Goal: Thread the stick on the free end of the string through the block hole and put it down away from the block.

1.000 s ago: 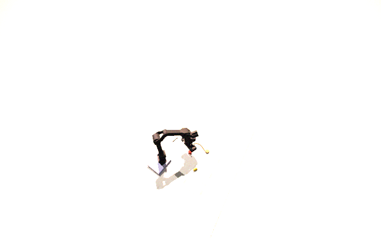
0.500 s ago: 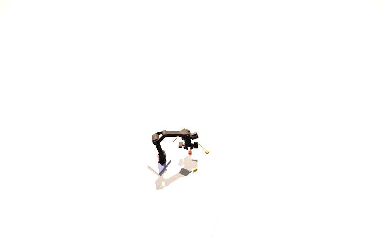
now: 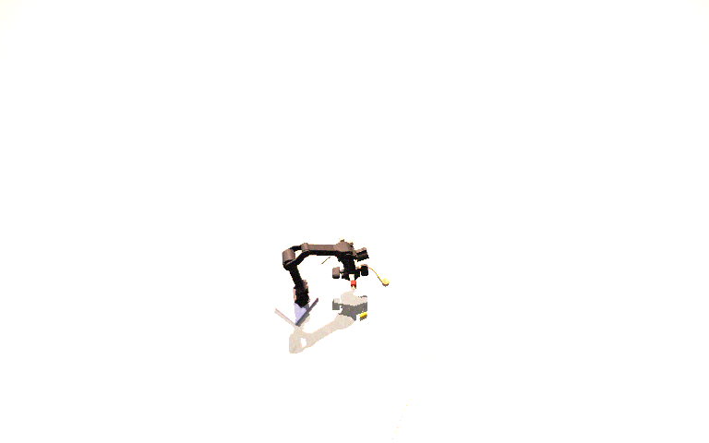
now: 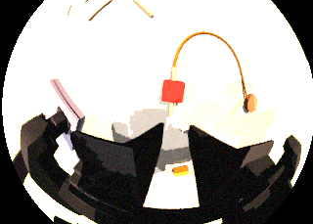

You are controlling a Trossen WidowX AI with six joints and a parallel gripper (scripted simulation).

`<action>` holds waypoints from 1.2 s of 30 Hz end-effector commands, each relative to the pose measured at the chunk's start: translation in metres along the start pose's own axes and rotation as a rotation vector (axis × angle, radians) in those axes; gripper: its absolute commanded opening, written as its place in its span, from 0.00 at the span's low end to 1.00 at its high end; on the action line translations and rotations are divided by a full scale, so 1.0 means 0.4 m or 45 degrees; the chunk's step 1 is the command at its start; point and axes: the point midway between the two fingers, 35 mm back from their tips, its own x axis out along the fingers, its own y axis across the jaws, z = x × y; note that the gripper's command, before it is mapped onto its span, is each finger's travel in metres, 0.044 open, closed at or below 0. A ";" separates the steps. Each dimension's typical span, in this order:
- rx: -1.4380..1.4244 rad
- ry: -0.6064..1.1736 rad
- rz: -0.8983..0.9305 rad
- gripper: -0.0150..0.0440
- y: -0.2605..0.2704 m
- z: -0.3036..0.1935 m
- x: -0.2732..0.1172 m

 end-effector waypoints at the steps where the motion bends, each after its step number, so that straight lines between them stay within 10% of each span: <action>1: -0.008 0.008 0.010 0.46 0.002 -0.002 0.022; 36: -0.008 0.008 0.010 0.46 0.005 -0.004 0.166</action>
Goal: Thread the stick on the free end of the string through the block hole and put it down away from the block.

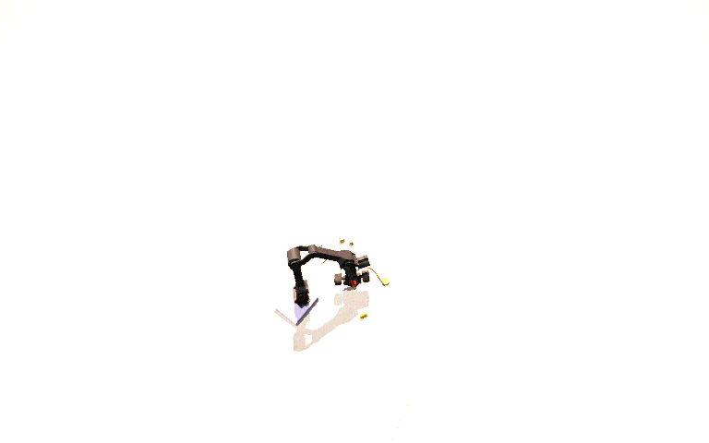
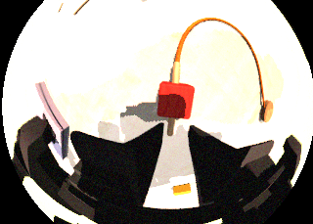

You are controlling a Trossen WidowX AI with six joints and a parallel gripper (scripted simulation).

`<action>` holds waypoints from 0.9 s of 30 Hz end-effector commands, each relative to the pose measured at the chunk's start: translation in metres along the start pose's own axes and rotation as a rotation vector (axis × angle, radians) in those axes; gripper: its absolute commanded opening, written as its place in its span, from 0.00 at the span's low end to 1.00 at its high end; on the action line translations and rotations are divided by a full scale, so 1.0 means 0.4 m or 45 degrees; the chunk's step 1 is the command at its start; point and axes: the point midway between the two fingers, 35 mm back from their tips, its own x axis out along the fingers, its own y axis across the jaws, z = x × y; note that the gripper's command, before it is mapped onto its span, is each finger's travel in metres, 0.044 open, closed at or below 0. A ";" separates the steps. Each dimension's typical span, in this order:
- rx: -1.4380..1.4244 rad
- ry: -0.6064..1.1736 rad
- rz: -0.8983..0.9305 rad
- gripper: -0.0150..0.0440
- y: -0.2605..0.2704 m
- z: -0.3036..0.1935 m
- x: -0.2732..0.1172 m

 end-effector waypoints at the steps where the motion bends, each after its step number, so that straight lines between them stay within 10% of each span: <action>1: -0.008 0.009 0.015 0.46 0.007 -0.003 0.025; 16: -0.008 0.009 0.015 0.46 0.010 -0.004 0.042; 21: -0.001 0.003 0.012 0.25 0.009 -0.002 0.038; 27: -0.001 0.003 0.012 0.25 0.009 -0.002 0.038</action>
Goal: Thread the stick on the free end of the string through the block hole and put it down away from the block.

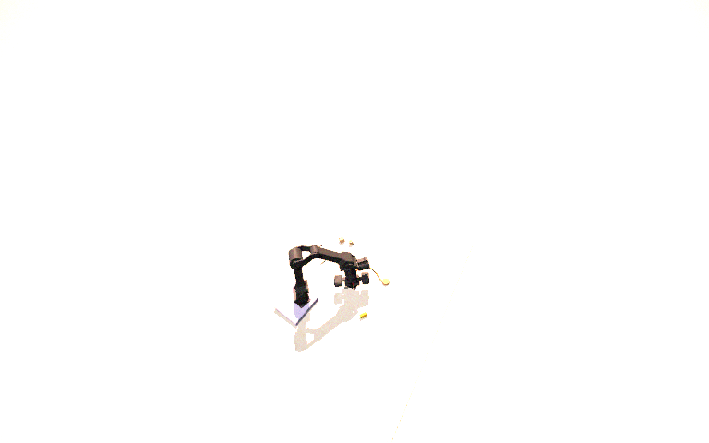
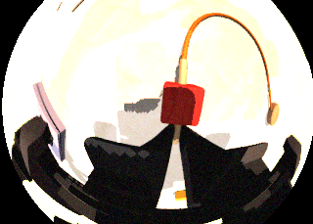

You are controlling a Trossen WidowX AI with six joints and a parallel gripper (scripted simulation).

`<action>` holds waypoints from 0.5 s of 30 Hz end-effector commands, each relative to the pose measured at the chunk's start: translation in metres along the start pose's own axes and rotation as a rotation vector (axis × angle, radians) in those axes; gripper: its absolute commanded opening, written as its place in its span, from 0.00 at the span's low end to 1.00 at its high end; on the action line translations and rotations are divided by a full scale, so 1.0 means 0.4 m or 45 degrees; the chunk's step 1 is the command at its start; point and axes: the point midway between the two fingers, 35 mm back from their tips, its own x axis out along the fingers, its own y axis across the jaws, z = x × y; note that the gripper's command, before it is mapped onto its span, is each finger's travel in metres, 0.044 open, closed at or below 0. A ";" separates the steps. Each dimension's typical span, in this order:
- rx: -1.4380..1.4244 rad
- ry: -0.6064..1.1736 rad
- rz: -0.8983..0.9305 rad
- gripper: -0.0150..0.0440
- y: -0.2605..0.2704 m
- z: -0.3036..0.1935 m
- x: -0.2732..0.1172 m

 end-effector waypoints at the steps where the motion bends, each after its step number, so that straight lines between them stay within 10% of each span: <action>1: 0.000 0.000 -0.001 0.25 0.000 0.000 0.000; 15: 0.021 -0.140 0.004 0.25 0.001 -0.009 0.008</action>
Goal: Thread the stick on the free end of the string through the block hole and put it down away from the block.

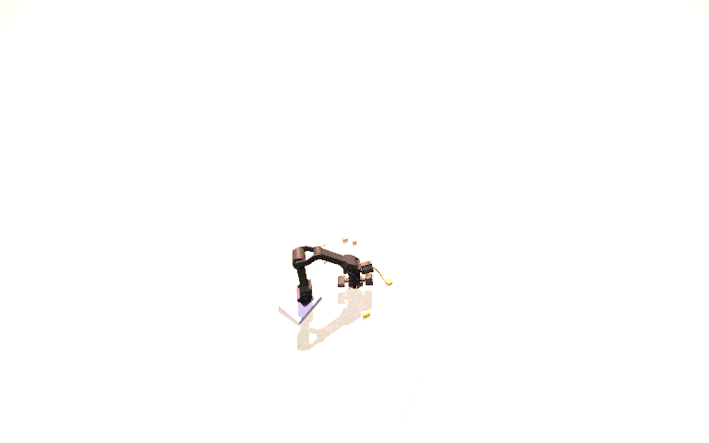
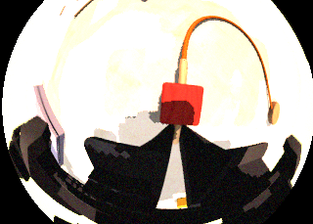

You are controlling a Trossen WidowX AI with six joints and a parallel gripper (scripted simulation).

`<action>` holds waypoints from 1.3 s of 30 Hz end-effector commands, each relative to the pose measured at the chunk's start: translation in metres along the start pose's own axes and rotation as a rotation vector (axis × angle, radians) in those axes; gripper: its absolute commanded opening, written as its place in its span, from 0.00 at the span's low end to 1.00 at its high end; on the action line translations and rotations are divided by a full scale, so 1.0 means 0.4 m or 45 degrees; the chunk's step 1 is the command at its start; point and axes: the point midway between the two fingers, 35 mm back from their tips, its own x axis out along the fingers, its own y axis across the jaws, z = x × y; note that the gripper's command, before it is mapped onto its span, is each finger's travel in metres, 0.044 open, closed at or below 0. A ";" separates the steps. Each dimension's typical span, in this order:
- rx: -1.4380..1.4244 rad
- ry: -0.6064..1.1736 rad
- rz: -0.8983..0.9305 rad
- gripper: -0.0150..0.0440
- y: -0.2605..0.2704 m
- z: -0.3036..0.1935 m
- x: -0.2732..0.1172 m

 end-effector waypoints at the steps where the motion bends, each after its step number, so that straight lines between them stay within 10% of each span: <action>1: -0.005 -0.011 -0.002 0.25 0.001 -0.004 -0.001; 39: -0.004 -0.001 -0.008 0.25 0.003 -0.142 -0.017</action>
